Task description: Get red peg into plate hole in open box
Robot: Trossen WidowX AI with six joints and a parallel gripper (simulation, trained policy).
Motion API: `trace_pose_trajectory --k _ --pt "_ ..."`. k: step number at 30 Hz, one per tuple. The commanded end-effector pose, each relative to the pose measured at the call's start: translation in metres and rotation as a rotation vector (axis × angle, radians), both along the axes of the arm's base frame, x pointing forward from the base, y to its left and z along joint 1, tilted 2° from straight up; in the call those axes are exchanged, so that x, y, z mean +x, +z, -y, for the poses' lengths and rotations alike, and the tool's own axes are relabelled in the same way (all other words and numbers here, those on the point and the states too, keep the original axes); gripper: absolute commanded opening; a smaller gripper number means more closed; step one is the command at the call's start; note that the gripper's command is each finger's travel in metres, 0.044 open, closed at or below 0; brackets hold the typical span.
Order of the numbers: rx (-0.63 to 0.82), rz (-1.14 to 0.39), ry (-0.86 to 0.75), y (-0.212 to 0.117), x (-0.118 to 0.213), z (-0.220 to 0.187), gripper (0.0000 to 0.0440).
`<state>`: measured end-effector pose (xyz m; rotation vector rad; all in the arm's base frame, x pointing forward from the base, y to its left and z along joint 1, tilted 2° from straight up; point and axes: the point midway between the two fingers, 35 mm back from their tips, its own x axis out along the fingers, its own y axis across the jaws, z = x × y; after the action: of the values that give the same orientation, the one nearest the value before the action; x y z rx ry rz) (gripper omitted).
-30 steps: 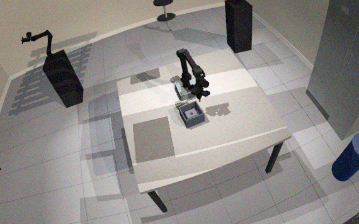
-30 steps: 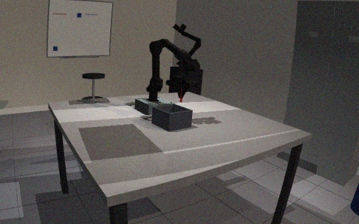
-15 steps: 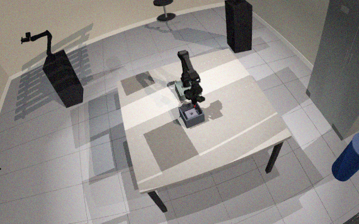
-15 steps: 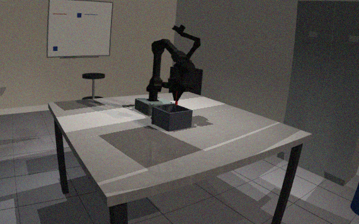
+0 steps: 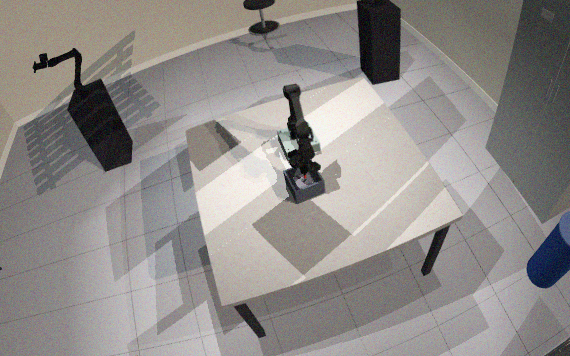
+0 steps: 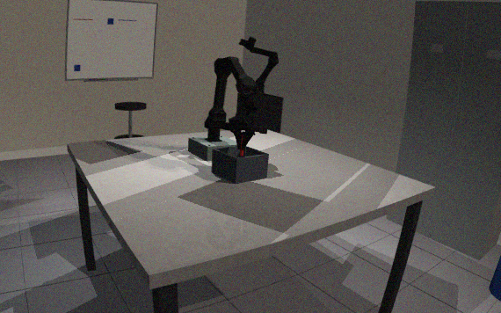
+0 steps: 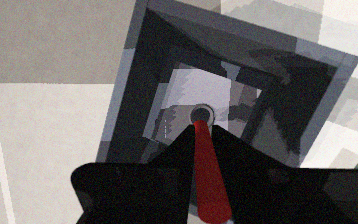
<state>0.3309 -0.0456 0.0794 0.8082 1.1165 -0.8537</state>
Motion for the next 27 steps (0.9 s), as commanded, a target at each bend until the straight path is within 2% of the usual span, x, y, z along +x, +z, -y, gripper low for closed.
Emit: trace_pose_trajectory --k 1,6,9,22,27 --pt "0.009 -0.03 0.011 -0.014 0.002 0.002 0.0012" --pt "0.007 -0.06 0.032 -0.027 0.004 0.007 0.0121" --pt "0.005 -0.079 0.043 -0.03 0.007 0.009 0.0143" --pt "-0.032 -0.045 0.074 -0.023 0.044 0.034 0.0439" --pt "-0.057 0.0 0.064 -0.015 0.058 0.047 0.044"
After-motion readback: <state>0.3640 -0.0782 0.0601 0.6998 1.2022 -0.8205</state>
